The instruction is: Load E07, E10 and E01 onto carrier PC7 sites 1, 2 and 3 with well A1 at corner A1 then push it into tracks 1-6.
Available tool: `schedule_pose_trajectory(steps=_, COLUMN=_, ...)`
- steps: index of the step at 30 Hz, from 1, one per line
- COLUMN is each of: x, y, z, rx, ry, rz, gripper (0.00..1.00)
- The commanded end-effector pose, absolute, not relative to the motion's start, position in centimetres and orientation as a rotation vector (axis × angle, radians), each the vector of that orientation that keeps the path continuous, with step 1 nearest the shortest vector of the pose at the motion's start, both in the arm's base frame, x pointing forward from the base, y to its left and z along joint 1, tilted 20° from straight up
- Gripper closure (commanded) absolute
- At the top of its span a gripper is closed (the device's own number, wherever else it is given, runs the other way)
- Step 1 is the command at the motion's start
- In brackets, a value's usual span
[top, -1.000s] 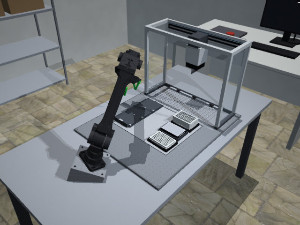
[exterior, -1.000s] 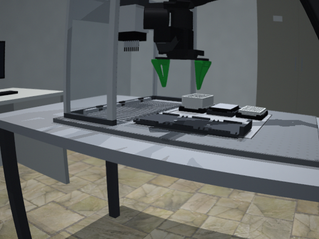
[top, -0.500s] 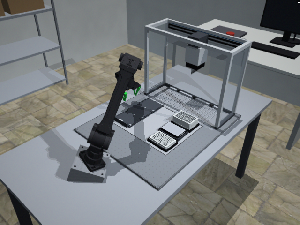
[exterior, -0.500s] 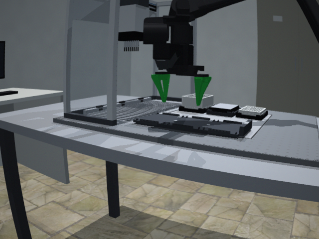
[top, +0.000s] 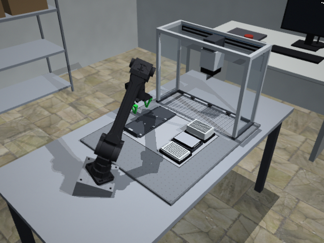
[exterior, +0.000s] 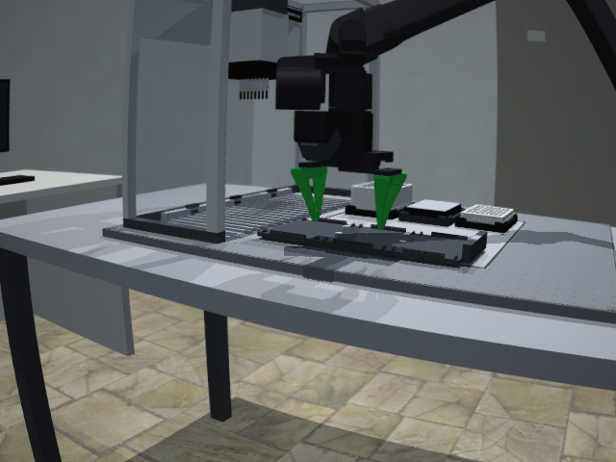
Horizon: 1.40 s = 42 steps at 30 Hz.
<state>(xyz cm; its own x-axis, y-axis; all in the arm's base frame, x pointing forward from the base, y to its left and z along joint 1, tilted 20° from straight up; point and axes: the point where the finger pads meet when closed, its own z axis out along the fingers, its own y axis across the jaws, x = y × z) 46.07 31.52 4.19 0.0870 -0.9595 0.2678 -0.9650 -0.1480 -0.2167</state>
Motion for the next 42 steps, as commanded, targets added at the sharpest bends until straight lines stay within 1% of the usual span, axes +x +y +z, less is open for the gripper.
schedule_pose_trajectory(steps=1, x=46.7, y=31.6, z=3.1, rx=2.326, ry=-2.03, rz=0.546, gripper=0.0)
schedule_pose_trajectory(steps=4, x=47.4, y=32.9, z=3.9, rx=2.354, ry=-2.043, rz=0.558, gripper=0.0)
schedule_pose_trajectory(steps=7, x=47.1, y=31.2, z=2.3, rx=2.321, ry=-2.035, rz=0.545, gripper=0.0)
schedule_pose_trajectory(steps=8, x=47.4, y=32.6, z=4.3, rx=2.347, ry=-2.06, rz=0.562, gripper=0.0)
schedule_pose_trajectory(steps=9, x=47.4, y=32.6, z=4.3, rx=2.347, ry=-2.06, rz=0.562, gripper=0.0)
schedule_pose_trajectory(steps=10, x=47.5, y=31.4, z=2.5, rx=2.326, ry=-2.043, rz=0.549, gripper=0.0)
schedule_pose_trajectory(steps=12, x=47.2, y=31.1, z=2.0, rx=2.321, ry=-2.035, rz=0.545, gripper=0.0)
schedule_pose_trajectory(steps=20, x=47.0, y=31.4, z=1.4, rx=2.331, ry=-2.025, rz=0.545, gripper=0.0)
schedule_pose_trajectory(steps=21, x=48.0, y=32.3, z=2.4, rx=2.35, ry=-2.048, rz=0.558, gripper=0.0)
schedule_pose_trajectory(steps=28, x=47.5, y=30.7, z=0.7, rx=2.321, ry=-2.035, rz=0.545, gripper=0.0)
schedule_pose_trajectory(steps=34, x=47.5, y=31.6, z=0.7, rx=2.34, ry=-2.027, rz=0.549, gripper=0.0)
schedule_pose_trajectory(steps=35, x=47.9, y=32.1, z=2.5, rx=2.346, ry=-2.059, rz=0.562, gripper=0.0)
schedule_pose_trajectory(steps=41, x=47.9, y=32.1, z=2.5, rx=2.346, ry=-2.059, rz=0.562, gripper=0.0)
schedule_pose_trajectory(steps=42, x=47.4, y=31.2, z=0.5, rx=2.334, ry=-2.026, rz=0.547, gripper=0.0)
